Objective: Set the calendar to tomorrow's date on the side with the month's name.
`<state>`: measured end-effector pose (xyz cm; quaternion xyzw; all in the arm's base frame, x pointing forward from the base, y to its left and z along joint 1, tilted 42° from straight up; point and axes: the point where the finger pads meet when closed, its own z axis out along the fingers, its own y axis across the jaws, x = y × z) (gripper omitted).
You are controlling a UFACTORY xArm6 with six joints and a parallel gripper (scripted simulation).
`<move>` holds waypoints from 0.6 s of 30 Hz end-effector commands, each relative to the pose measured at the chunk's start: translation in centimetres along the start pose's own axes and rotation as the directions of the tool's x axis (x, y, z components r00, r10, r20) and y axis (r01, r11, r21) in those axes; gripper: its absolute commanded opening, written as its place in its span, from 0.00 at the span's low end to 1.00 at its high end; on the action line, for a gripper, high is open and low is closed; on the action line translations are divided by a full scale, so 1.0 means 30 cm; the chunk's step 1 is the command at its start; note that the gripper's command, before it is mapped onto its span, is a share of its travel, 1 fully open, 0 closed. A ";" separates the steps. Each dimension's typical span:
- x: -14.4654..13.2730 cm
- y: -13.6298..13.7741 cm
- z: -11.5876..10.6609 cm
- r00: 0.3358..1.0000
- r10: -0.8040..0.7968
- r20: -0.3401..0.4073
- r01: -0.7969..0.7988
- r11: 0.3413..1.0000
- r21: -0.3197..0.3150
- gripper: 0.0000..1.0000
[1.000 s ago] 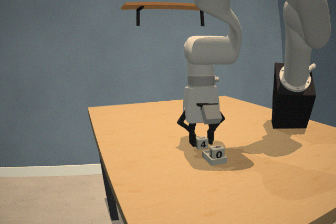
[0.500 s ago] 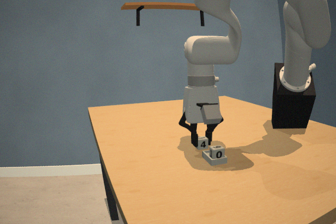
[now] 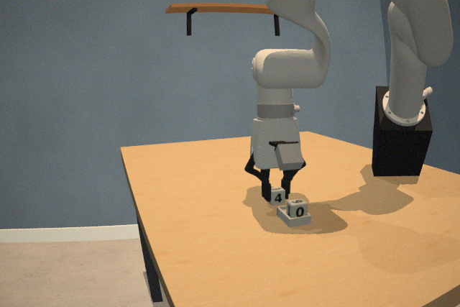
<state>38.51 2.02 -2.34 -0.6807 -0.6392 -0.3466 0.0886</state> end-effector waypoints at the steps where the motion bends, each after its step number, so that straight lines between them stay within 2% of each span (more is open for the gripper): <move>1: -0.001 0.002 -0.002 1.000 0.000 0.001 0.000 1.000 -0.001 0.29; 14: -0.001 0.002 -0.002 1.000 0.000 0.001 0.000 1.000 -0.001 0.29; 18: -0.001 0.002 -0.025 1.000 0.000 0.001 0.000 1.000 -0.001 0.29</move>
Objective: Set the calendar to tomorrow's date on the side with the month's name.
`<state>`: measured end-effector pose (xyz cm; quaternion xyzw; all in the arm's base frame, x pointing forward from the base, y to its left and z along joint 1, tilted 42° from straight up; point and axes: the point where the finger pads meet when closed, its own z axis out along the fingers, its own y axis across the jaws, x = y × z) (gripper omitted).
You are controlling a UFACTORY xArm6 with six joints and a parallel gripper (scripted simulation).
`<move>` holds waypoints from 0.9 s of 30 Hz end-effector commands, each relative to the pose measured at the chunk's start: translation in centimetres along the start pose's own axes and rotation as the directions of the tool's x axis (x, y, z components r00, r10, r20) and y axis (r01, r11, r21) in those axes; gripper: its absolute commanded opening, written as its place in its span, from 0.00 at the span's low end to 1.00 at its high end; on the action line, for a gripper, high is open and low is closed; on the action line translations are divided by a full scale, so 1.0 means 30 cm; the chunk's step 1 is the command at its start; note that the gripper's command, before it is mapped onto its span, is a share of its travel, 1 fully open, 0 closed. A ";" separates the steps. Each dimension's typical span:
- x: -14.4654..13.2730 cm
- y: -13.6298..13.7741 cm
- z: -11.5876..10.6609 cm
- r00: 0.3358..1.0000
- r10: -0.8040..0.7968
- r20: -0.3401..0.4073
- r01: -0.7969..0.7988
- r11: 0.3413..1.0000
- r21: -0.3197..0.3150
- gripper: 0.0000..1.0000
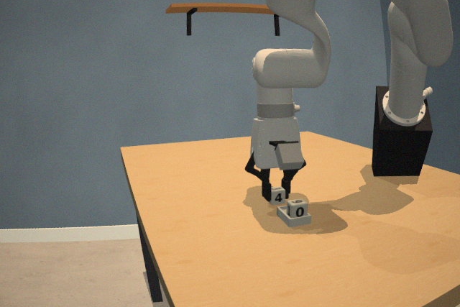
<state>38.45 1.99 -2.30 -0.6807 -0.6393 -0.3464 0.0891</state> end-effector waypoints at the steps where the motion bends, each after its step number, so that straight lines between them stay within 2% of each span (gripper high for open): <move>1: -0.001 0.004 -0.037 1.000 -0.001 0.001 0.001 1.000 -0.002 0.29; 8: -0.001 0.003 -0.196 1.000 -0.001 0.001 0.001 1.000 -0.002 0.29; 10: -0.001 0.003 -0.196 1.000 -0.001 0.001 0.001 1.000 -0.002 0.29; 16: -0.001 0.003 -0.312 1.000 -0.001 0.001 0.001 1.000 -0.002 0.29; 27: -0.001 0.003 -0.333 1.000 -0.001 0.001 0.001 1.000 -0.002 0.29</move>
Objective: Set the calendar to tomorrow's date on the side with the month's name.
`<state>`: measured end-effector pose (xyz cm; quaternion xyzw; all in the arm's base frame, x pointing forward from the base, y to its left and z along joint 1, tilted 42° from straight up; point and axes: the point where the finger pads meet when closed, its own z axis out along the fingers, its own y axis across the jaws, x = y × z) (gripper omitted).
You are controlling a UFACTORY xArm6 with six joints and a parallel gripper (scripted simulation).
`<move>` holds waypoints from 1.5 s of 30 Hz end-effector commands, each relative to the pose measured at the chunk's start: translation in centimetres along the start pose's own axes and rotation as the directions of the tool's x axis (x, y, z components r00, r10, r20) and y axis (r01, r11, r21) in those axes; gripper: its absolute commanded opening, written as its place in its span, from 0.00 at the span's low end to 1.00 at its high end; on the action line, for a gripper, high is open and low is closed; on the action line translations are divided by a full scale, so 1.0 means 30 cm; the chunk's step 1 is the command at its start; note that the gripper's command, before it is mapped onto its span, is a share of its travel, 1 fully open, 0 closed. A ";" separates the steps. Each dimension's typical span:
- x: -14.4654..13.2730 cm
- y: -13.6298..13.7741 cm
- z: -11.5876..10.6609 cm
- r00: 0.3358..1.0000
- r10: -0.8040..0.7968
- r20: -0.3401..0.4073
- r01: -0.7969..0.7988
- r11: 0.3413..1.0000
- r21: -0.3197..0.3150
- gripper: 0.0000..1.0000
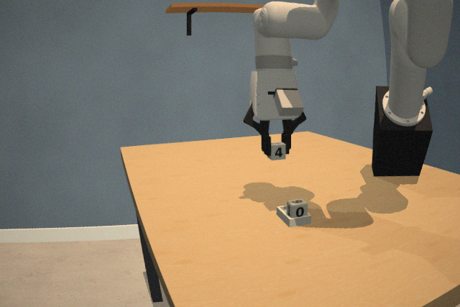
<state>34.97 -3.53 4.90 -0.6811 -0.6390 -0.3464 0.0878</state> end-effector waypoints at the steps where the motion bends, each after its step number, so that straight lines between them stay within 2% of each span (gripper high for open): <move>1: 0.001 0.003 -0.009 1.000 0.000 -0.001 0.000 1.000 0.000 0.29; 4: 0.025 0.006 -0.012 1.000 -0.001 0.001 0.001 1.000 0.001 0.29; 7: 0.191 0.014 -0.031 1.000 -0.002 0.004 0.002 1.000 0.003 0.29; 9: 0.191 0.014 -0.031 1.000 -0.002 0.004 0.002 1.000 0.003 0.29; 10: 0.248 0.010 -0.036 1.000 -0.002 0.002 0.002 1.000 0.002 0.29; 14: 0.307 0.003 -0.042 1.000 -0.001 0.000 0.001 1.000 0.000 0.29; 34: 0.311 0.003 -0.034 1.000 -0.001 -0.001 0.001 1.000 -0.001 0.29; 45: 0.311 0.003 0.056 1.000 -0.001 -0.001 0.001 1.000 0.000 0.29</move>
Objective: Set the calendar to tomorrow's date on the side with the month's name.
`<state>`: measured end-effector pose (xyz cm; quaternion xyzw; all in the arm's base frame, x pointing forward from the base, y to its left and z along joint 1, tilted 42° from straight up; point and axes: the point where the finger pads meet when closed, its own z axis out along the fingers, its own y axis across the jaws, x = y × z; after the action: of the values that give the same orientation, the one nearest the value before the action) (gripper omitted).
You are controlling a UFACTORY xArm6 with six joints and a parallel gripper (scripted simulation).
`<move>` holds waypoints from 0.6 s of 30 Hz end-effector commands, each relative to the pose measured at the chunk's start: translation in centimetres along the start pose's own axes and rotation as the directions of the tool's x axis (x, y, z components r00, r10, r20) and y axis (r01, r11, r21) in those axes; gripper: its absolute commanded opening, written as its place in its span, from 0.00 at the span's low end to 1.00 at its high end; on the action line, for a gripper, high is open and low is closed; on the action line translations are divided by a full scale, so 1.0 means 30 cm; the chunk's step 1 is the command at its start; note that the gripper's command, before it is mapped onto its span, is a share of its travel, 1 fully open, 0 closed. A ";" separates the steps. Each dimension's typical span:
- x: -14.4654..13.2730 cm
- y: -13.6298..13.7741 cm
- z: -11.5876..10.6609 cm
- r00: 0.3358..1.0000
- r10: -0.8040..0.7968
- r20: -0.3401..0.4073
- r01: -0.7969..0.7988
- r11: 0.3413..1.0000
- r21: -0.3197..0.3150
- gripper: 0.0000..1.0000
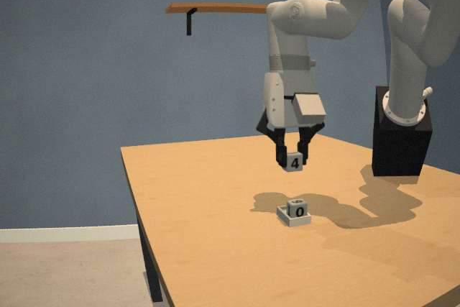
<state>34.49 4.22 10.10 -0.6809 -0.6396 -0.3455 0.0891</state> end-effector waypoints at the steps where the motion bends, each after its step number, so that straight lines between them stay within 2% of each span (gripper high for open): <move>1: 0.000 0.006 0.056 1.000 -0.001 0.000 0.001 1.000 -0.004 0.29; 12: 0.001 0.006 0.138 1.000 -0.001 0.000 0.001 1.000 -0.004 0.29; 18: 0.001 0.006 0.158 1.000 -0.001 0.000 0.001 1.000 -0.004 0.29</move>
<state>36.00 6.63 6.97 -0.6810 -0.6398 -0.3449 0.0894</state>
